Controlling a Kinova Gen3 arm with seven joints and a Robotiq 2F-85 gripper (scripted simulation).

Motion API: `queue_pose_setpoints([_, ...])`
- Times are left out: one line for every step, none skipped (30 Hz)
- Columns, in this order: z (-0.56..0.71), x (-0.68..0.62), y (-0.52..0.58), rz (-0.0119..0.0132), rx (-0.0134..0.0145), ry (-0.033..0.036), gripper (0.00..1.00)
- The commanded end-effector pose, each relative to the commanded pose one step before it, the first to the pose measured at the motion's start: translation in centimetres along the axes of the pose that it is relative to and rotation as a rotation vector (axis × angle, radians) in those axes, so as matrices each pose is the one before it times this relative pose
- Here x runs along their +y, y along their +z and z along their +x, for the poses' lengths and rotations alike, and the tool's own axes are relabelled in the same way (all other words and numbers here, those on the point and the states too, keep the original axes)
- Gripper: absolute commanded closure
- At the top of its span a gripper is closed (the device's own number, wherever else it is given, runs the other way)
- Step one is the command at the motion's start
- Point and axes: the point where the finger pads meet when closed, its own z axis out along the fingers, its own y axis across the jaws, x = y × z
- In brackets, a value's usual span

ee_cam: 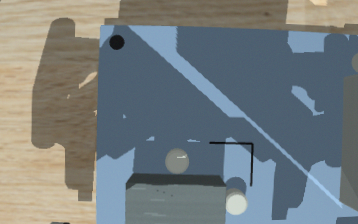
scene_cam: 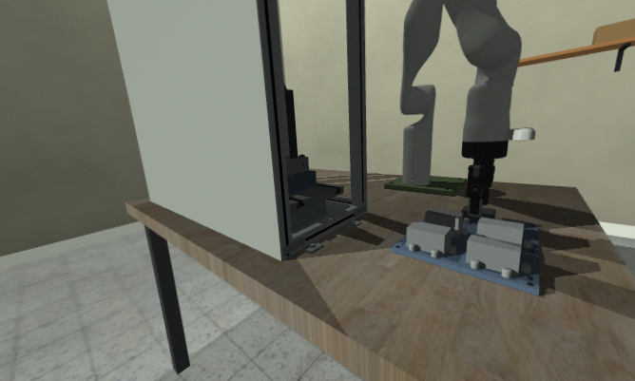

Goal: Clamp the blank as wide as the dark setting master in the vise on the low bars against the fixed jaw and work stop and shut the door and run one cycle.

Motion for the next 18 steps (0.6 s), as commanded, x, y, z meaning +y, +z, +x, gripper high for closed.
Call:
queue_pose_setpoints([-0.007,-0.066,0.089,-0.00076,0.00099,-0.00012,0.0])
queue_pose_setpoints([0.037,0.101,-0.134,-0.00047,-0.0002,0.00004,0.9])
queue_pose_setpoints([0.0,0.0,0.0,0.0,0.0,0.0,0.9])
queue_pose_setpoints([0.0,0.0,0.0,0.0,0.0,0.0,0.9])
queue_pose_setpoints([0.0,0.0,0.0,0.0,0.0,0.0,0.9])
queue_pose_setpoints([0.0,0.0,0.0,0.0,0.0,0.0,0.9])
queue_pose_setpoints([0.0,0.0,0.0,0.0,0.0,0.0,0.9])
queue_pose_setpoints([0.0,0.0,0.0,0.0,0.0,0.0,0.9])
queue_pose_setpoints([0.0,0.0,-0.015,0.0,0.0,0.0,0.9])
queue_pose_setpoints([0.0,0.0,-0.015,0.0,0.0,0.0,0.9])
queue_pose_setpoints([0.0,0.0,-0.015,0.0,0.0,0.0,0.9])
queue_pose_setpoints([0.0,0.0,-0.015,0.0,0.0,0.0,0.9])
queue_pose_setpoints([0.0,0.0,-0.015,0.0,0.0,0.0,0.9])
queue_pose_setpoints([0.0,0.0,-0.015,0.0,0.0,0.0,0.9])
queue_pose_setpoints([0.0,0.0,-0.015,0.0,0.0,0.0,0.9])
queue_pose_setpoints([0.0,0.0,-0.015,0.0,0.0,0.0,0.9])
queue_pose_setpoints([0.0,0.0,0.0,0.0,0.0,0.0,0.9])
queue_pose_setpoints([0.0,0.0,0.0,0.0,0.0,0.0,0.9])
